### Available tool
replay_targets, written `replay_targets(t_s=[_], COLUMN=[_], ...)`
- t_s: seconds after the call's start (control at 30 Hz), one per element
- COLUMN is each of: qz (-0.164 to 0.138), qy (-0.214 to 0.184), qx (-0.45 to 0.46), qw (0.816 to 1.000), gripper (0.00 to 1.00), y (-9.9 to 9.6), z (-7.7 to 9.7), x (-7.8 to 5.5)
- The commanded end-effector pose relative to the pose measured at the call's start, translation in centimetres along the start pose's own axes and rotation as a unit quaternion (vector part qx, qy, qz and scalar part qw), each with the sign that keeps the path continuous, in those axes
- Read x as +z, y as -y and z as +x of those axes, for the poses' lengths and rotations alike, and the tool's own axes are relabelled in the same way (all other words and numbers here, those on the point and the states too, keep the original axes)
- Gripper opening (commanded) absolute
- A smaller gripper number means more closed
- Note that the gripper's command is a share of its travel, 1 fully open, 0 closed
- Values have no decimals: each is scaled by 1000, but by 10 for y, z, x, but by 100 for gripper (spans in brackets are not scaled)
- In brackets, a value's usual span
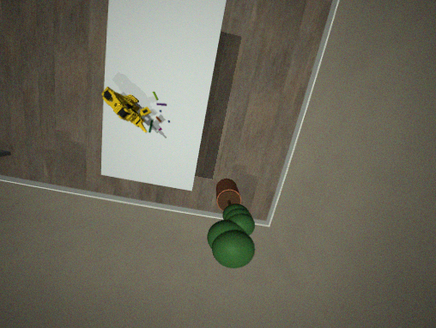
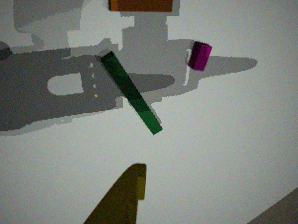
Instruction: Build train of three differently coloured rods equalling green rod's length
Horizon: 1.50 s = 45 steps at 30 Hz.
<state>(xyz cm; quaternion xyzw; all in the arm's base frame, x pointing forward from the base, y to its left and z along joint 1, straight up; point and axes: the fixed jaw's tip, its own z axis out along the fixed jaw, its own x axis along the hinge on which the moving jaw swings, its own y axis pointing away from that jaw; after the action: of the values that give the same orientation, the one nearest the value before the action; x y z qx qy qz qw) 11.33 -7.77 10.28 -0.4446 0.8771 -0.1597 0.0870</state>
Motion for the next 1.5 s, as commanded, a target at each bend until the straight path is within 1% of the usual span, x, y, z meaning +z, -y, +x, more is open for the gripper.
replay_targets(t_s=[0.0,0.1,0.17,0.27,0.33,0.37,0.4,0.43,0.47,0.5,0.53,0.57,0.6,0.63,0.67,0.73,0.8,0.83,0.87,0.9,0.93,0.97,1.0,1.03,1.07,1.1,1.13,1.17,1.2,1.23,1.3,1.37,1.4,1.43,1.47], qz=[32,25,25,15,8,4,4,0,-4,-4,-8,-11,-12,-16,-17,-17,-25,-27,-29,-32,-33,-36,-36,-40,-40,-43,-45,-47,-49,-50,-50,-55,-57,-57,-59], qy=[5,8,8,13,18,20,20,23,26,26,29,32,33,36,36,36,44,47,48,51,52,56,56,60,61,65,68,69,73,74,74,83,85,87,90], qx=[-28,-67,-67,-118,-160,-182,-182,-206,-228,-230,-255,-275,-281,-307,-308,-308,-362,-380,-389,-410,-416,-440,-443,-468,-469,-495,-509,-520,-538,-545,-545,-591,-605,-612,-630], qw=[999,997,997,993,987,983,983,978,973,973,966,961,959,951,951,951,931,924,920,910,907,896,894,881,880,865,857,850,838,834,834,801,790,784,769], gripper=[96,93,93,88,85,85,83,81,81,79,76,76,74,74,72,72,67,67,64,64,62,62,59,59,57,54,54,52,52,49,49,44,44,42,42], y=[11,12,12,12,13,13,13,13,13,13,13,13,13,13,13,13,13,13,13,13,13,12,12,12,12,12,11,11,11,11,11,9,9,9,8], z=[-3,-6,-6,-10,-13,-15,-15,-17,-19,-19,-22,-23,-24,-26,-26,-26,-32,-33,-34,-36,-37,-39,-40,-42,-42,-45,-47,-48,-50,-51,-51,-56,-58,-59,-61], x=[-7,-5,-5,-3,-1,0,0,1,2,2,3,4,5,6,6,6,9,10,10,11,12,13,13,15,15,16,17,18,19,19,19,22,23,23,25])
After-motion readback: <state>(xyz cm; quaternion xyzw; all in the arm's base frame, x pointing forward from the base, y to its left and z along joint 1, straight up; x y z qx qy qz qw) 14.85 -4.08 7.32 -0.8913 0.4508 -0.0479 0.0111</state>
